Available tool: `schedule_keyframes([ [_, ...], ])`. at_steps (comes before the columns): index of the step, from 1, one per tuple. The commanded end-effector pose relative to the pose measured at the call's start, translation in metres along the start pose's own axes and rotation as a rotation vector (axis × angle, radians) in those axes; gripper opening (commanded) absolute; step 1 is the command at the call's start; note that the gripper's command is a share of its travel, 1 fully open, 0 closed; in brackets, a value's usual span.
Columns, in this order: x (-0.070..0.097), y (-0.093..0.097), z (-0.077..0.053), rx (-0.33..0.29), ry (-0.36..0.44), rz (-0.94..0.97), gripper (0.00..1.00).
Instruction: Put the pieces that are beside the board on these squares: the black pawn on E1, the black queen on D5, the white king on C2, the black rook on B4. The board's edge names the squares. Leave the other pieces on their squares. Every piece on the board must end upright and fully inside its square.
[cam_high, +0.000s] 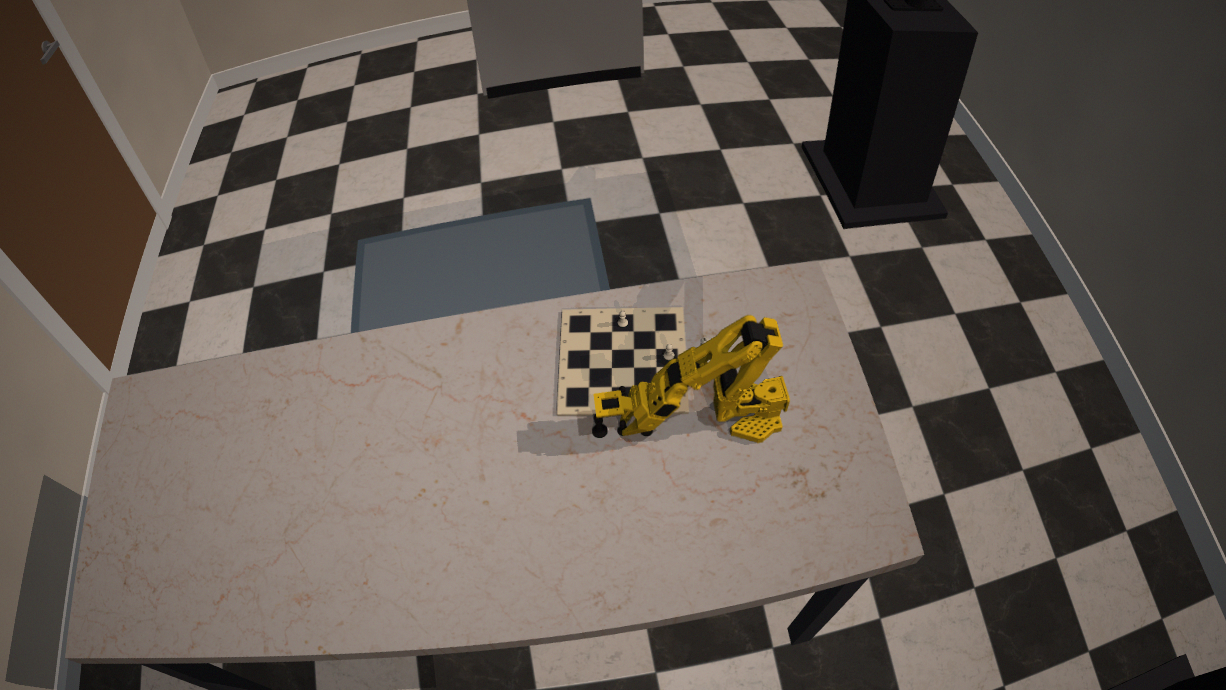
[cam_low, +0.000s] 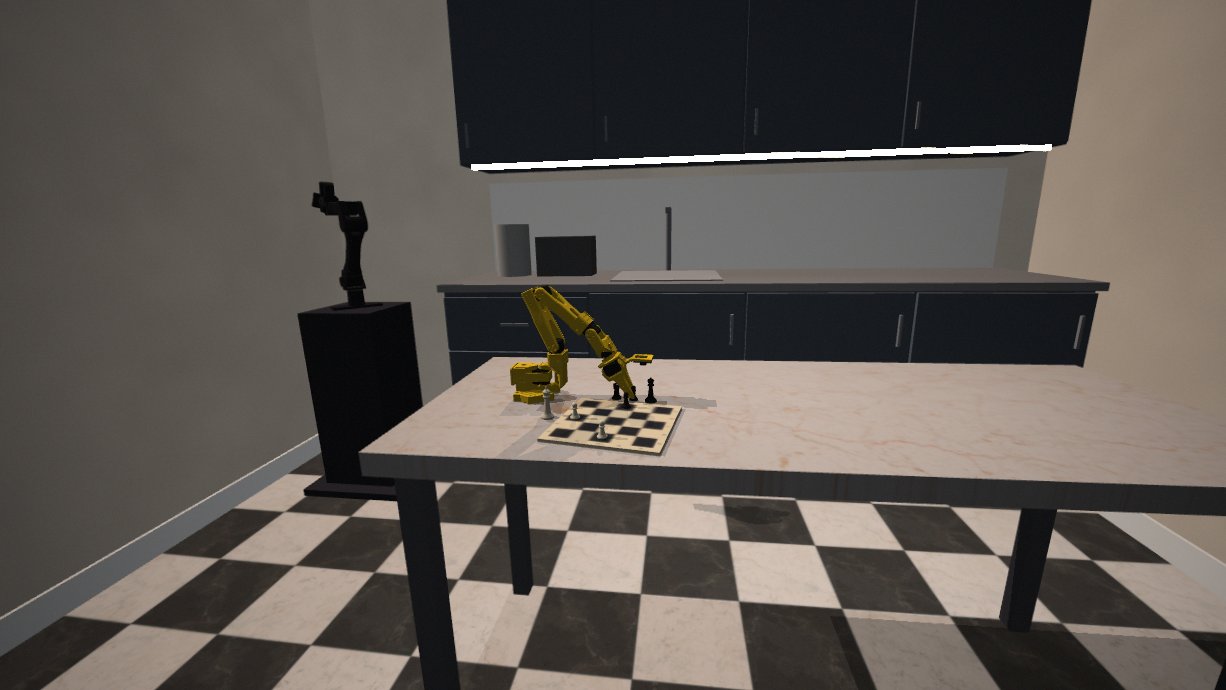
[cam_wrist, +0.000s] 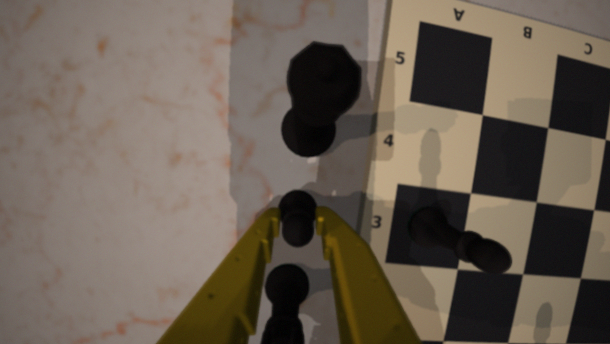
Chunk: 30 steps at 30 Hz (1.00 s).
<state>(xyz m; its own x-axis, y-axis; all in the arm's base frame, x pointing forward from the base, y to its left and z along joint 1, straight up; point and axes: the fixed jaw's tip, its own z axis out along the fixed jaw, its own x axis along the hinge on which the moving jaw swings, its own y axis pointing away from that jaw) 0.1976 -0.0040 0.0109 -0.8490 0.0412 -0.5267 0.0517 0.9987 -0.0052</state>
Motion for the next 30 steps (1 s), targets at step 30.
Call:
schedule_keyframes([
  [30,-0.0023,0.0014,-0.0026,-0.004,0.011,0.002,0.09],
])
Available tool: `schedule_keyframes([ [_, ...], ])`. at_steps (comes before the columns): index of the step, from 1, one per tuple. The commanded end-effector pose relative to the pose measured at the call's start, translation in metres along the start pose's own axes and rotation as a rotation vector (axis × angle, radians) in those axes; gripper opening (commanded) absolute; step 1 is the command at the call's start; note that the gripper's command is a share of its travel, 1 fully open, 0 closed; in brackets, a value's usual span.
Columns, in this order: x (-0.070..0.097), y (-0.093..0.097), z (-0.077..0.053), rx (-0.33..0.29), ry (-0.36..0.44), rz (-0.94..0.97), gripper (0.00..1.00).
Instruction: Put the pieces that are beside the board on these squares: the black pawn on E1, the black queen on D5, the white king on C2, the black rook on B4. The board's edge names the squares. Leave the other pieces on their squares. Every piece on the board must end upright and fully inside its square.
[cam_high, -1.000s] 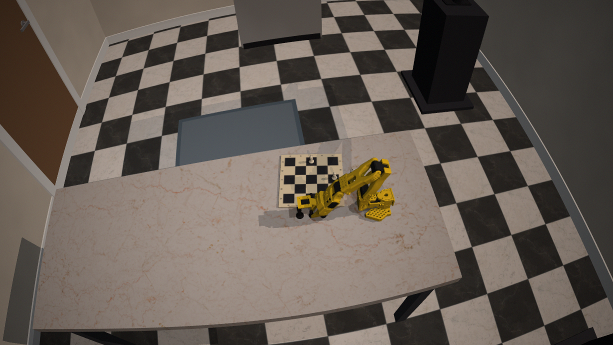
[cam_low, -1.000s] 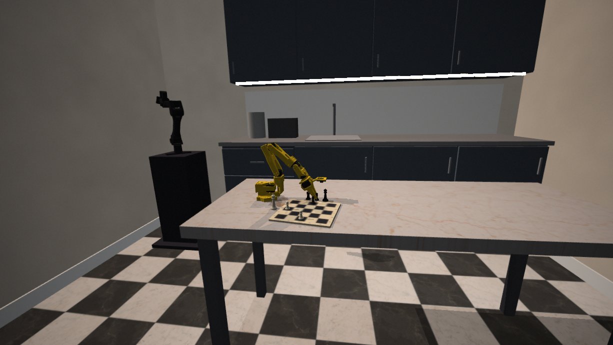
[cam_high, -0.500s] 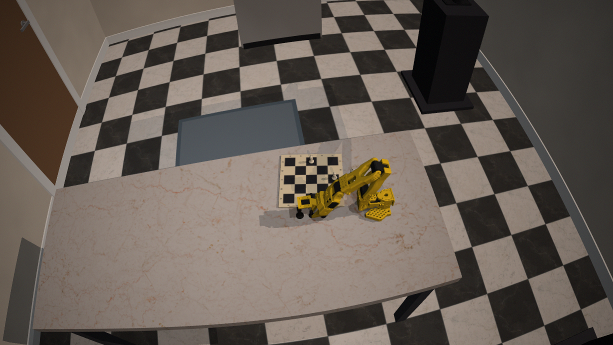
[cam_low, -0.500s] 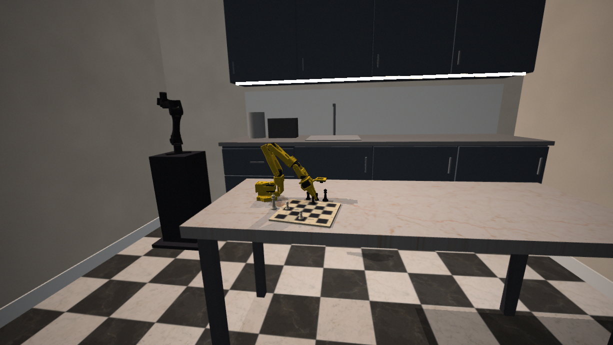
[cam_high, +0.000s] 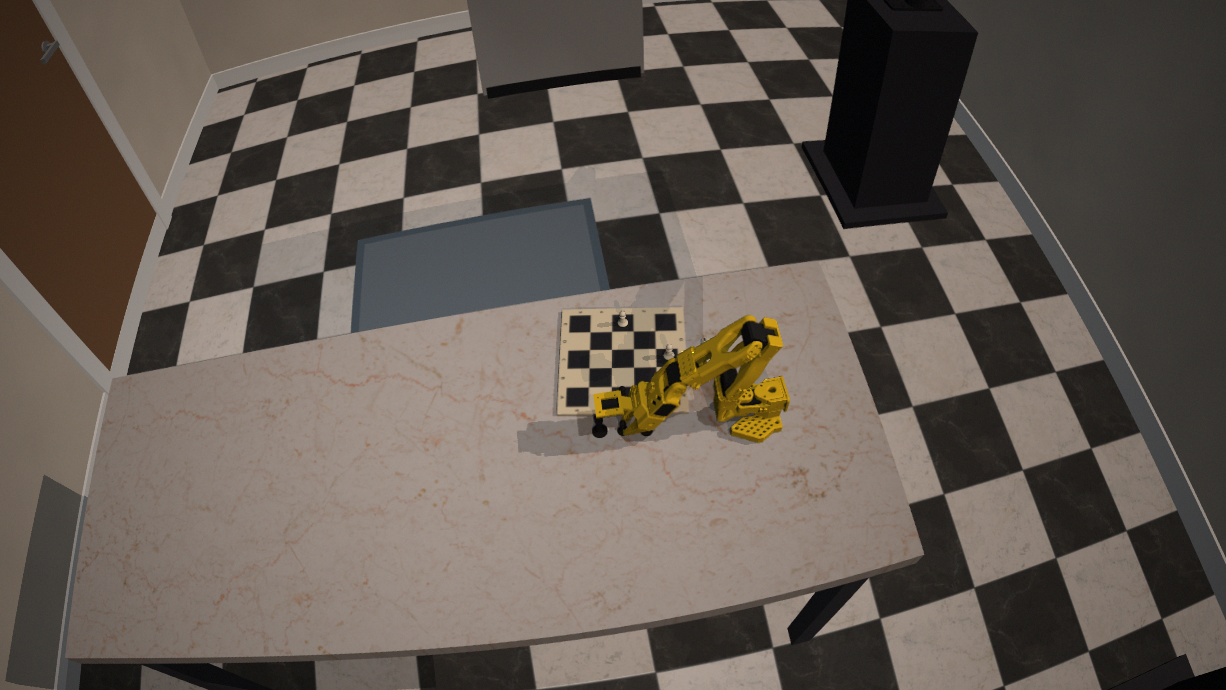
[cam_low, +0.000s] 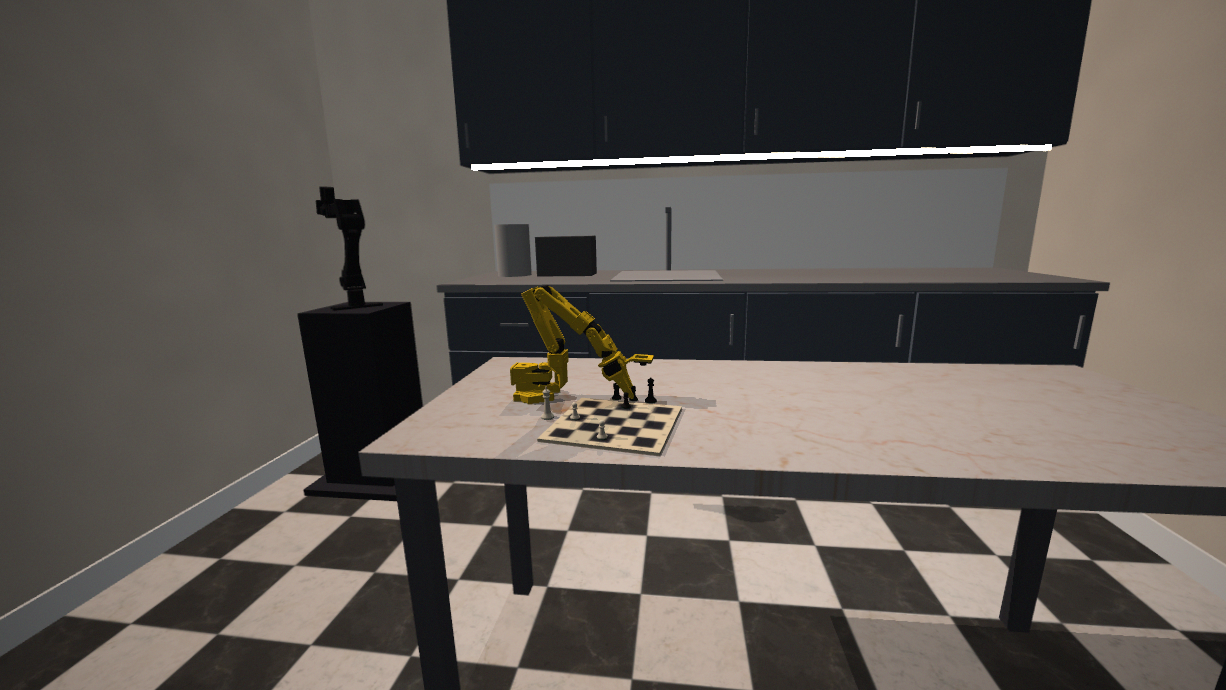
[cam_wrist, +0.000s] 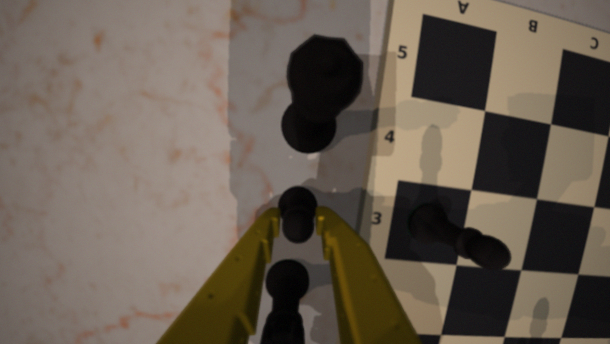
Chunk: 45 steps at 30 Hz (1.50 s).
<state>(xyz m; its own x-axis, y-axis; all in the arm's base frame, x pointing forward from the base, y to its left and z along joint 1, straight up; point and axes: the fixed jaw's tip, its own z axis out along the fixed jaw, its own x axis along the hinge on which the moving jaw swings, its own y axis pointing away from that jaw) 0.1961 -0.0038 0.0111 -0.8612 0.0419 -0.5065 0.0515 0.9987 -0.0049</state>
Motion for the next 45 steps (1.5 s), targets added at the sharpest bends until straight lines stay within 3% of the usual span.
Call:
schedule_keyframes([
  [1,-0.0034,0.0013,-0.0017,-0.004,-0.012,0.002,0.09],
  [45,-0.0055,-0.0026,-0.0015,0.006,-0.013,0.013,0.09],
])
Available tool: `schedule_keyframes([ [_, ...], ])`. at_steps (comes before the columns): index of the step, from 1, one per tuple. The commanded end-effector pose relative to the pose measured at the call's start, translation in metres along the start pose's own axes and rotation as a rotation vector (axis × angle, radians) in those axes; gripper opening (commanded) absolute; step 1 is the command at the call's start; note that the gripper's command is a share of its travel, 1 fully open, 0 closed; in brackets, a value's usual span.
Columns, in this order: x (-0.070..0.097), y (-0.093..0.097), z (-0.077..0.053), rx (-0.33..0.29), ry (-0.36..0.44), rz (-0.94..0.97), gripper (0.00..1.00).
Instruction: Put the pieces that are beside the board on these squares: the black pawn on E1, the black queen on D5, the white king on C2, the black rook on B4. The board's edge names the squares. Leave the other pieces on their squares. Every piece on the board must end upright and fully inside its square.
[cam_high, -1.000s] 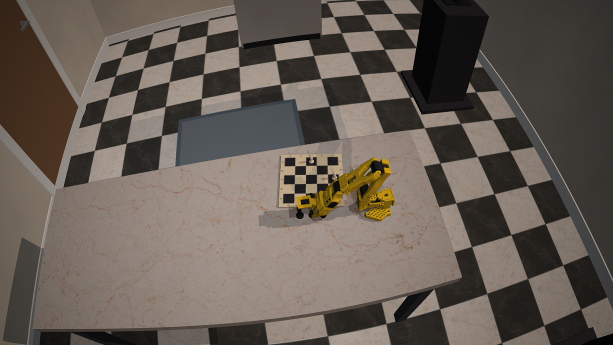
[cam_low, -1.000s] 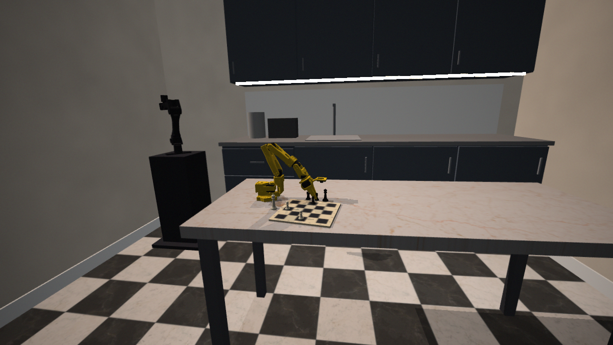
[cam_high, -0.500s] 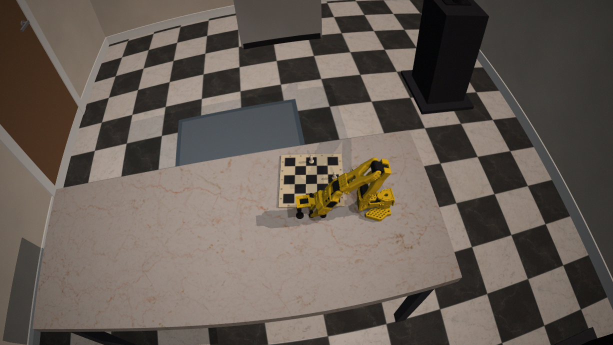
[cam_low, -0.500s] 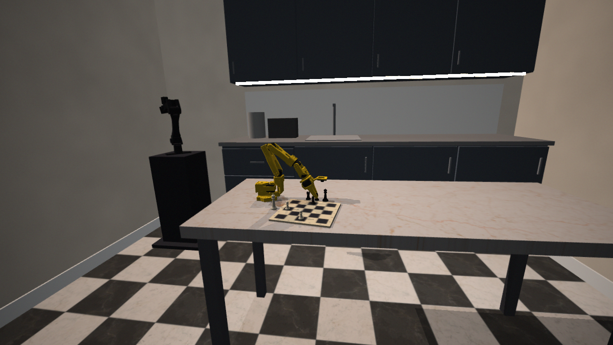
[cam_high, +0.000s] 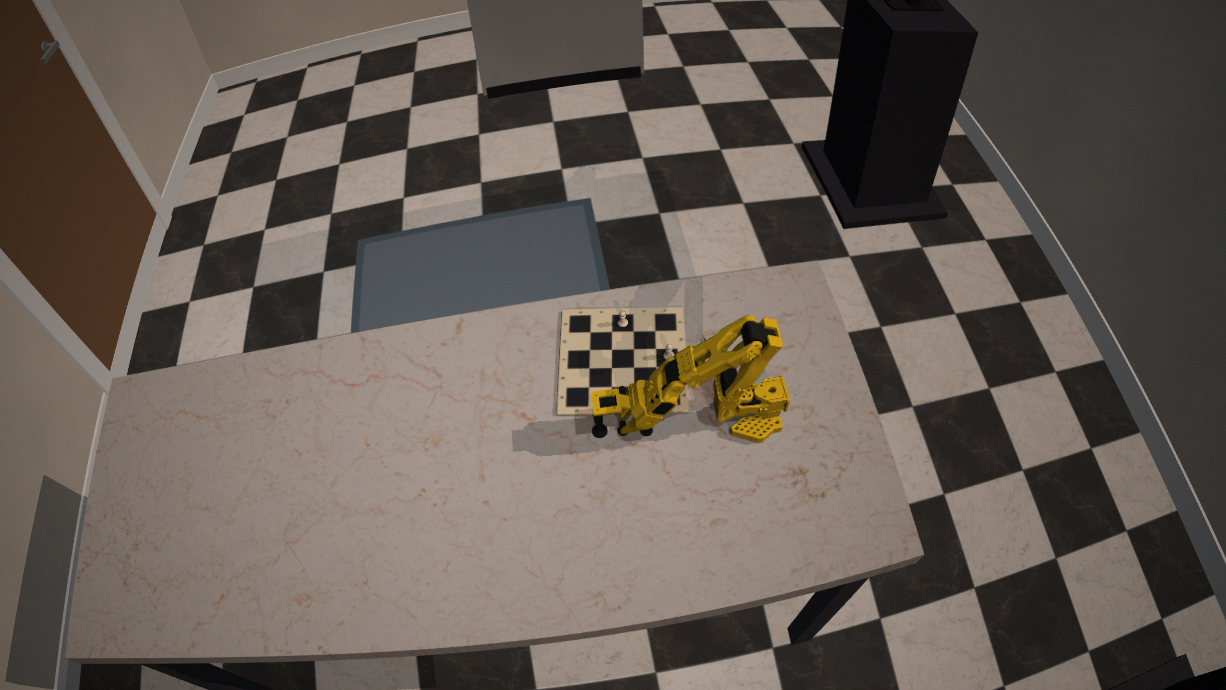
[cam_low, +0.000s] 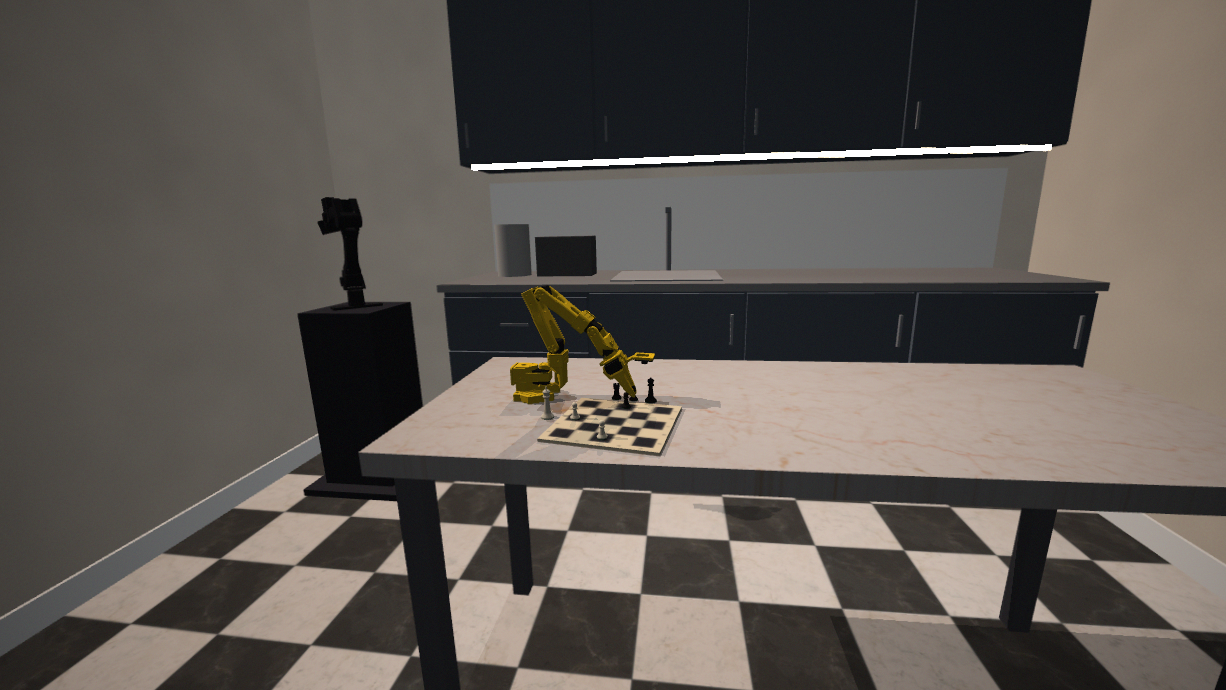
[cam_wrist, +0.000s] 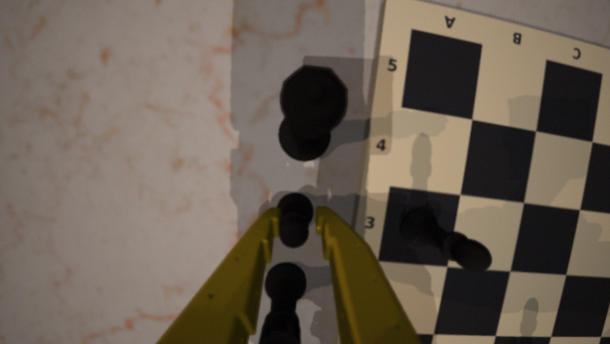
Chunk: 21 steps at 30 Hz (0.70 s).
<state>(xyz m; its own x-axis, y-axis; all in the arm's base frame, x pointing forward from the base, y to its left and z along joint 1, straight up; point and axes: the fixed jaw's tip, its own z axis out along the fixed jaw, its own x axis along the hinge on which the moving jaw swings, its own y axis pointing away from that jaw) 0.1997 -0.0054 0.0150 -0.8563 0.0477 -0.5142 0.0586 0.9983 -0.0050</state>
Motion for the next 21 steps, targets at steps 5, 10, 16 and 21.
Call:
schedule_keyframes([
  [5,-0.0003,-0.0011,0.0000,0.002,-0.004,0.007,0.09],
  [10,-0.0003,-0.0011,0.0000,0.002,-0.004,0.007,0.07],
  [16,-0.0003,-0.0011,0.0000,0.002,-0.004,0.007,0.05],
  [21,-0.0003,-0.0011,0.0000,0.002,-0.004,0.007,0.02],
])
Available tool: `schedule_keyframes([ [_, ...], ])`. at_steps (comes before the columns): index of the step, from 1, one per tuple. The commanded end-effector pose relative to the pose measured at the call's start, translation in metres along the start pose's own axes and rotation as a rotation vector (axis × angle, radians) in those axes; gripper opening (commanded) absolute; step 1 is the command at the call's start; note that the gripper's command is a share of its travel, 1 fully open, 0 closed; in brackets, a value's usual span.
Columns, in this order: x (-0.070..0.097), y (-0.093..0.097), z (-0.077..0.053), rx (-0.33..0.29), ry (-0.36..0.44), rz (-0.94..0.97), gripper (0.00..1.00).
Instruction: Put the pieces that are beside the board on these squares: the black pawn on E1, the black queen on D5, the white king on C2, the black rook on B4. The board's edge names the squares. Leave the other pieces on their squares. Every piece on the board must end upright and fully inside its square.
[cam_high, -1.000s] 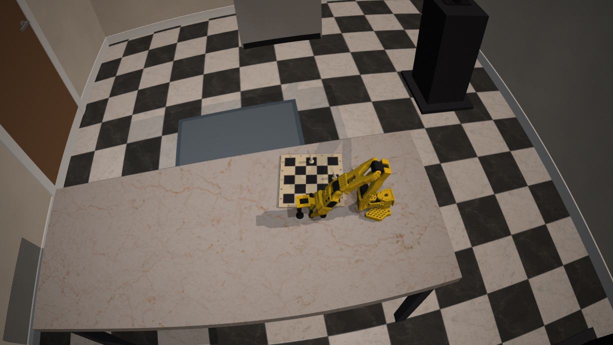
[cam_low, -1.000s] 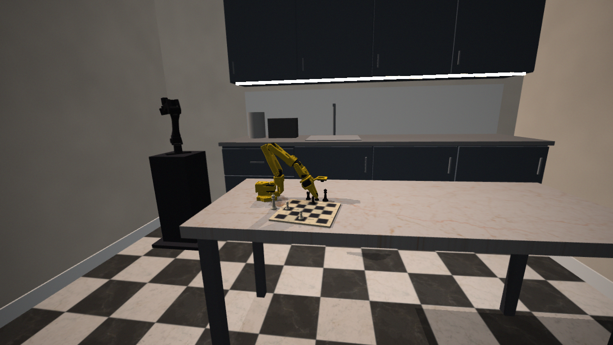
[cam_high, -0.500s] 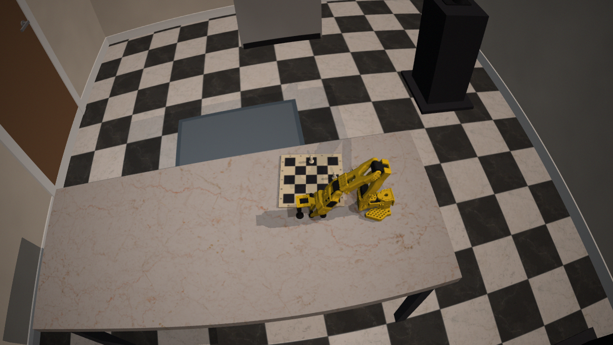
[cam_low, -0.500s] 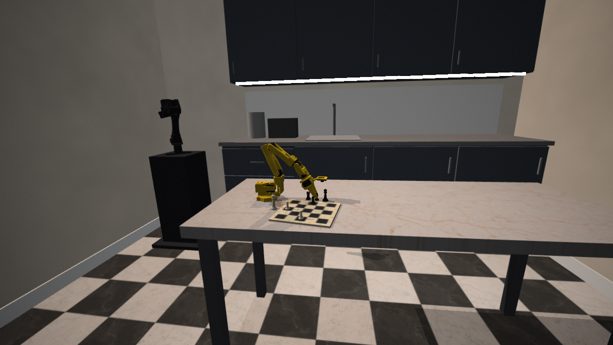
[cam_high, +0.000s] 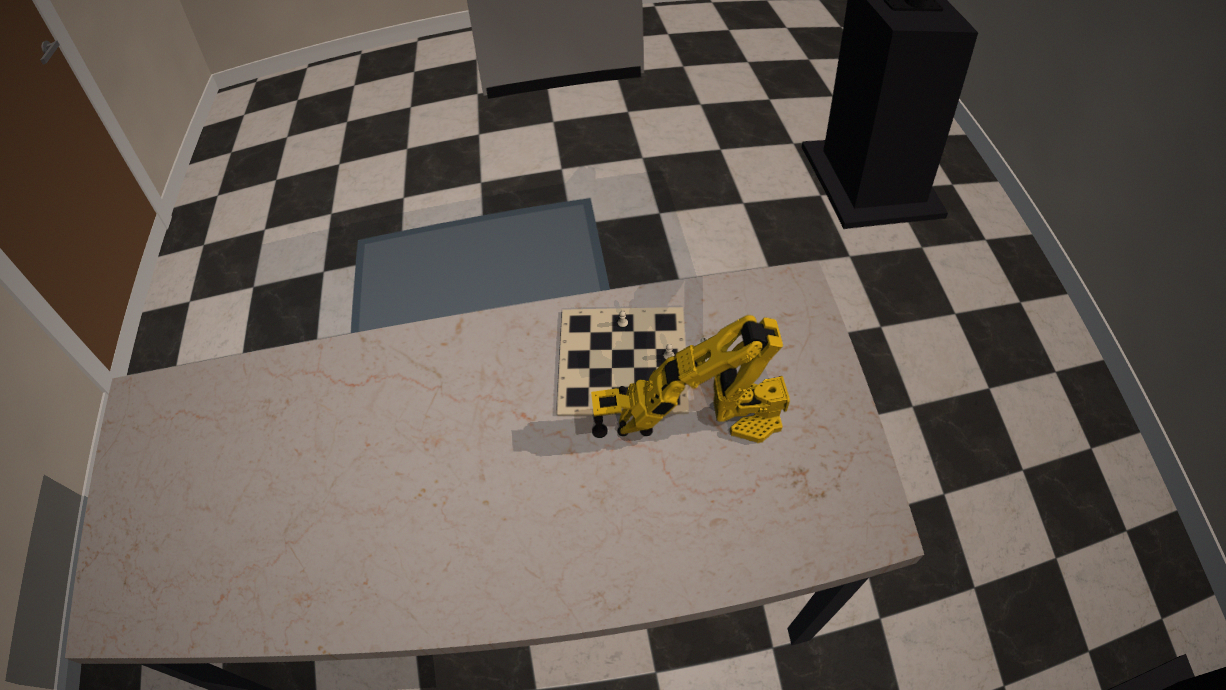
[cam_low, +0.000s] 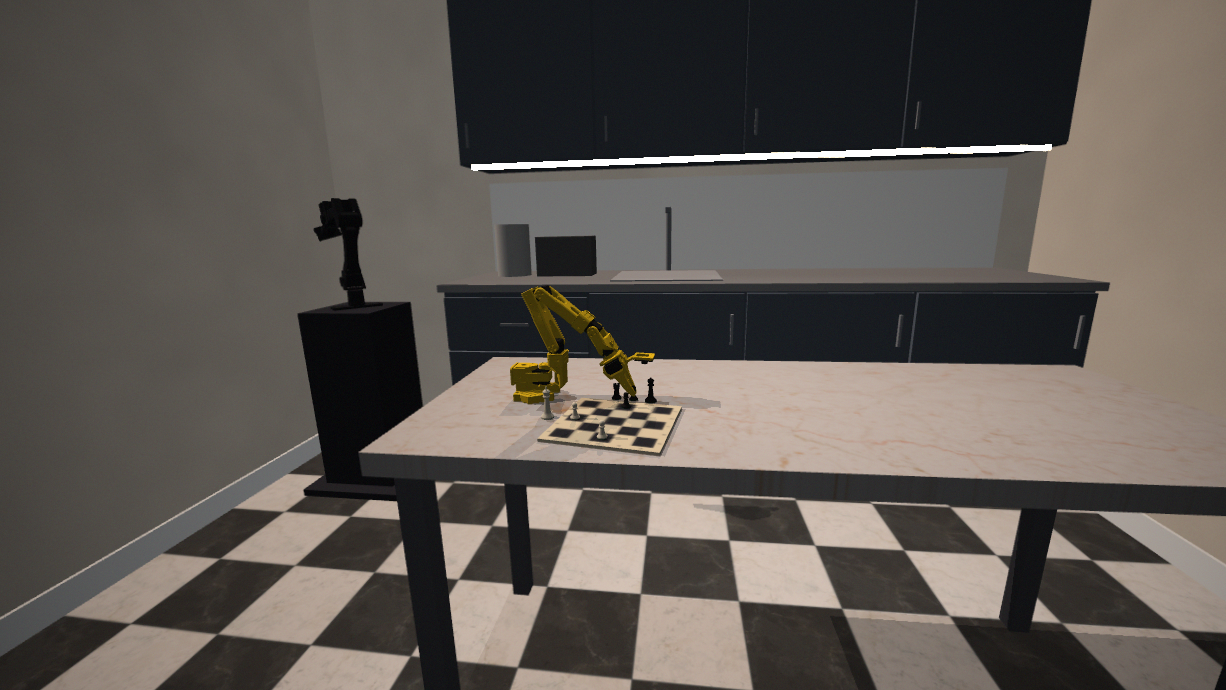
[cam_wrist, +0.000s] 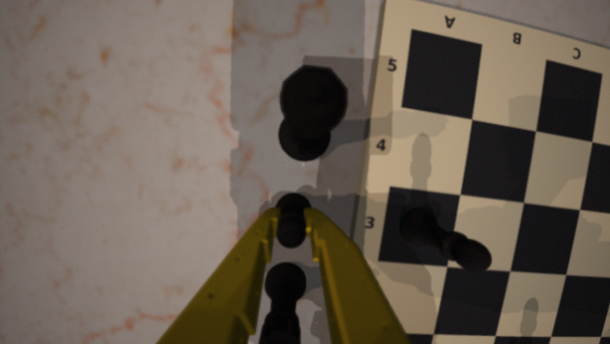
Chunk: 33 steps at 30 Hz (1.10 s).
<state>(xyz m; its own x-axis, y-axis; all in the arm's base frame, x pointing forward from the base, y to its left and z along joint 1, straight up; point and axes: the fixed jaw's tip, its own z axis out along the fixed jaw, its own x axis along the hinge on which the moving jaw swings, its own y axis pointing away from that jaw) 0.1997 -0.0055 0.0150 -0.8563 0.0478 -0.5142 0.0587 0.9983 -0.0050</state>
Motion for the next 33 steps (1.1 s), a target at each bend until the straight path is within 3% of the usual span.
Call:
schedule_keyframes([
  [1,-0.0003,-0.0011,0.0000,0.002,-0.004,0.007,0.02],
  [33,-0.0004,-0.0011,-0.0001,0.002,-0.004,0.007,0.00],
])
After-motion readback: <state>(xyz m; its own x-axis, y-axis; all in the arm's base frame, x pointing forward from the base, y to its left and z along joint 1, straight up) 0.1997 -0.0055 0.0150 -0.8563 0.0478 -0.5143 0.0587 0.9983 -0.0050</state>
